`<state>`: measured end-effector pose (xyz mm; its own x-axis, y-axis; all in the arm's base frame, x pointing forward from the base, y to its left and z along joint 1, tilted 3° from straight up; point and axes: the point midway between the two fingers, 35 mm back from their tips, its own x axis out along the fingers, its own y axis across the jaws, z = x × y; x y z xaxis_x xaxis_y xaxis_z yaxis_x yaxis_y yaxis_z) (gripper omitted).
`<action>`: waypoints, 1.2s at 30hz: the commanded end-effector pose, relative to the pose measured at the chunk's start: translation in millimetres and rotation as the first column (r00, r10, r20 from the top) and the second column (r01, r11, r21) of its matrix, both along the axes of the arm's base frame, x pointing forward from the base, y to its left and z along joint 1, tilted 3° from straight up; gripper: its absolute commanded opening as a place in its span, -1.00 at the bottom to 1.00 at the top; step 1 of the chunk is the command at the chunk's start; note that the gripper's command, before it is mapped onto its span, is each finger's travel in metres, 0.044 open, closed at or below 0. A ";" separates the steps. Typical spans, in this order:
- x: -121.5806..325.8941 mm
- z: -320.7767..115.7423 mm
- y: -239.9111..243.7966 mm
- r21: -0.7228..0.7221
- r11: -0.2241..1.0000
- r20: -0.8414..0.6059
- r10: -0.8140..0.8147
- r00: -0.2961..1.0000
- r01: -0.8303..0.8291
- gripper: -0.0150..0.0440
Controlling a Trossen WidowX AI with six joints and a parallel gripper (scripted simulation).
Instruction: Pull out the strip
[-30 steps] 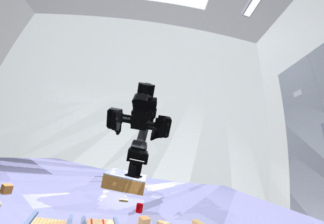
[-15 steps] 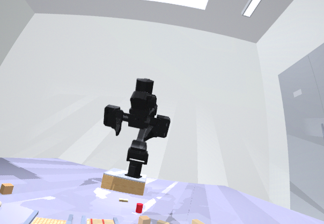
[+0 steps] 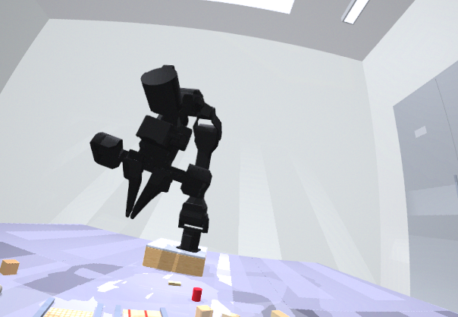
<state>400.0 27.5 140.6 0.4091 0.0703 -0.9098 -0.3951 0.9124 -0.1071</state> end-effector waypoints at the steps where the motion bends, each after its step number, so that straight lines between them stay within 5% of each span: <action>1: 19.0 -25.9 -15.4 -0.043 0.997 -0.153 0.057 0.987 -0.064 -0.49; 8: 35.2 -64.5 -35.4 -0.045 0.988 -0.345 0.125 0.930 -0.149 -0.49; 36: 40.7 -102.5 -35.7 -0.045 0.988 -0.345 0.125 0.930 -0.149 -0.49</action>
<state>441.9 -7.6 45.9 0.0718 0.0407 -0.9966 -0.5351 0.8447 -0.0041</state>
